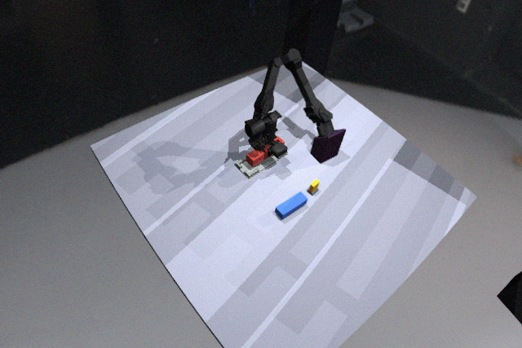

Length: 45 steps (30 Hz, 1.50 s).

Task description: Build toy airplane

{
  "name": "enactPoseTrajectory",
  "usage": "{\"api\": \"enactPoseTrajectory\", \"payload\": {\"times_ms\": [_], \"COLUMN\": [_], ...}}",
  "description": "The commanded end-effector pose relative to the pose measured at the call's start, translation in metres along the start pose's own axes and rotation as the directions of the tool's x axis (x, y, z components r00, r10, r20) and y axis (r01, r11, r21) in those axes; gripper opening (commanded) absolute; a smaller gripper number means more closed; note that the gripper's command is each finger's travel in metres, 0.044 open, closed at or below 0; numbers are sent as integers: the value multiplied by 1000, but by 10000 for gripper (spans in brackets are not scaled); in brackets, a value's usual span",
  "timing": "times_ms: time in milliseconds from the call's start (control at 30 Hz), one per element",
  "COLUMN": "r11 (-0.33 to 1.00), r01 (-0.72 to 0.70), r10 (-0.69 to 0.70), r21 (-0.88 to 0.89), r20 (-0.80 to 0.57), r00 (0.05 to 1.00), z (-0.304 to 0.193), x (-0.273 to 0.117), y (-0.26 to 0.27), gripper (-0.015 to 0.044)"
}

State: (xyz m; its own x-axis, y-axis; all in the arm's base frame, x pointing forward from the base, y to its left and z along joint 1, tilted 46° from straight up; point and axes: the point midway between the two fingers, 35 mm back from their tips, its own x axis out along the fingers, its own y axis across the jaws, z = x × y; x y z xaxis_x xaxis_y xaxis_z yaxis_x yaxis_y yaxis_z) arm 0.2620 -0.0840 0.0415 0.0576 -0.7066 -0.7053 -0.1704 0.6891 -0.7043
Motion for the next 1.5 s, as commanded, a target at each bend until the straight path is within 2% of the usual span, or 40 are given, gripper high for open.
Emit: {"api": "enactPoseTrajectory", "payload": {"times_ms": [0,400,567,733,1233,1267,1467], "r11": [1000,1000,1000,1000,1000,1000,1000], "r01": [4,7,2,2,2,2,2], "r10": [-4,-7,-2,-2,-2,-2,-2], "r21": [-11,-11,-1,-1,-1,-1,-1], "r20": [-4,-4,-3,-3,-3,-3,-3], "r00": [1000,1000,1000,1000,1000,1000,1000], "z": [-2,-3,-1,-1,-1,-1,-1], "x": [7,20,19,19,19,19,19], "y": [1,0,-1,-1,-1,-1,-1], "gripper": [195,195,161,30,424,440,440]}}
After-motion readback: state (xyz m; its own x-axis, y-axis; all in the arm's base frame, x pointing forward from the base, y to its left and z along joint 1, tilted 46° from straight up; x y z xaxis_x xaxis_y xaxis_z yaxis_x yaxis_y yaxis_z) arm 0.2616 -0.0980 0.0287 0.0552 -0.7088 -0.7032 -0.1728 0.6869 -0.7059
